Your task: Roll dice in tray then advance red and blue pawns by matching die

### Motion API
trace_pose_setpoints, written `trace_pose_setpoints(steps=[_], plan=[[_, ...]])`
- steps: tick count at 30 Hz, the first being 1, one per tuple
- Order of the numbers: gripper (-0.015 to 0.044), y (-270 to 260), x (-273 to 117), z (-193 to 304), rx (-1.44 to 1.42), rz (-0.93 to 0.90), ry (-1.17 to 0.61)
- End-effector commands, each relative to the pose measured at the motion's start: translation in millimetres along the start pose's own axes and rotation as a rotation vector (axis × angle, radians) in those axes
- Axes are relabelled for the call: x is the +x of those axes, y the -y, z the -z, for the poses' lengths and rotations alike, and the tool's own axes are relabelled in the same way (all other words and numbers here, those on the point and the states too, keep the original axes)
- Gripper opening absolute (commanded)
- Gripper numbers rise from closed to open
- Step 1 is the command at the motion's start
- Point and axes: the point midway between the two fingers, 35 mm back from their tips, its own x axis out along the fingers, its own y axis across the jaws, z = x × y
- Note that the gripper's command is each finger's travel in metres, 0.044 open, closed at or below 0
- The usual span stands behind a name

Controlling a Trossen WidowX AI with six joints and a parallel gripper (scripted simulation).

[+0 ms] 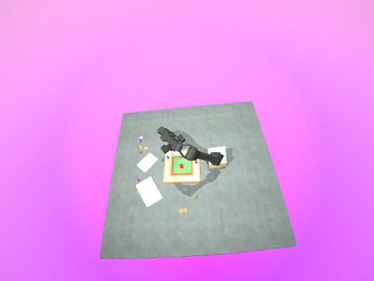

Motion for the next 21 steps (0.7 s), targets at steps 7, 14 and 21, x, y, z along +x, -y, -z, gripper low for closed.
trace_pose_setpoints(steps=[7, 14, 21], plan=[[0.0000, -12.9, 5.6, 26.0, 0.273, -0.012, -0.003], [0.0000, -19.6, 11.5, 45.1, 0.471, -0.015, -0.011], [0.0000, -22.3, 14.5, 54.6, 0.569, -0.015, -0.016]])
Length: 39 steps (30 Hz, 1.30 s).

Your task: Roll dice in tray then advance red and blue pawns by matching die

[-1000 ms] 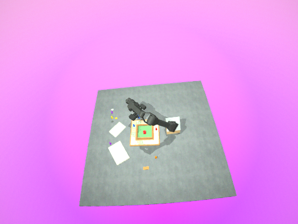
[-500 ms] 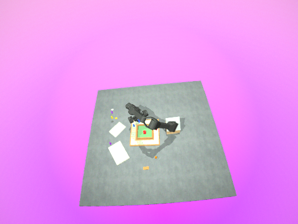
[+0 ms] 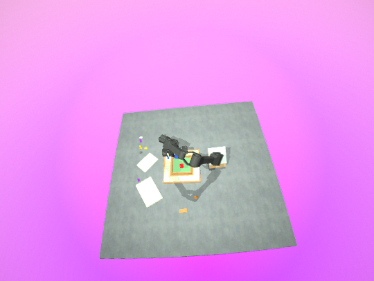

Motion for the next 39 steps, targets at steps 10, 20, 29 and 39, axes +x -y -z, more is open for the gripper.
trace_pose_setpoints(steps=[10, 20, 29, 39], plan=[[0.0000, 7.5, 9.8, -0.8, 0.024, 0.085, 0.272], [0.0000, 10.2, 14.7, -2.8, 0.026, 0.086, 0.608], [0.0000, 10.7, 17.0, -2.4, 0.027, 0.003, 0.846], [0.0000, -1.8, -26.9, 27.1, 0.027, 0.002, 0.847]])
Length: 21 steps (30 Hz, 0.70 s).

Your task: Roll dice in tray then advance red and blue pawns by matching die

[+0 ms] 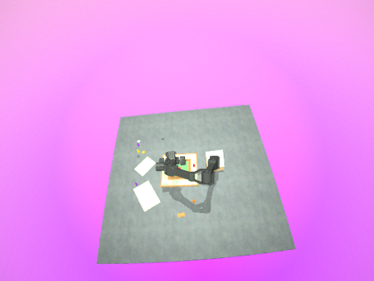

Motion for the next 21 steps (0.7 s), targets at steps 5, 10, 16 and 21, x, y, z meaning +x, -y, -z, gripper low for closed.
trace_pose_setpoints(steps=[5, 10, 16, 21], plan=[[0.0000, 11.3, -7.2, -1.8, -0.005, 0.001, 0.005], [0.0000, 1.3, -6.4, -1.1, 0.000, -0.006, 0.001], [0.0052, 1.3, -6.4, -1.1, 0.000, -0.006, 0.001], [0.0184, 1.3, -6.4, -1.1, 0.000, -0.006, 0.001]])
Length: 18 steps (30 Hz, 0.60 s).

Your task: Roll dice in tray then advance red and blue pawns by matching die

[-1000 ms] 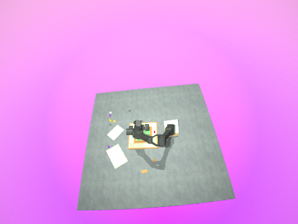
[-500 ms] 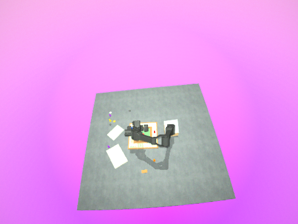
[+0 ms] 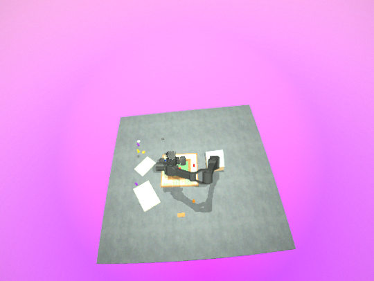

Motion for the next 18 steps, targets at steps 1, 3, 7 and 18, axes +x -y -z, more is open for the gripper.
trace_pose_setpoints(steps=[1, 3, 7, 18], plan=[[0.0210, -0.5, 0.0, -0.1, 0.001, -0.001, 0.000], [0.0263, -0.2, -8.5, -9.8, -0.001, 0.001, 0.002], [0.0368, 2.4, -26.8, -30.2, -0.004, 0.006, 0.006], [0.0440, 65.5, 21.1, -10.6, -0.016, 0.040, -0.776]])
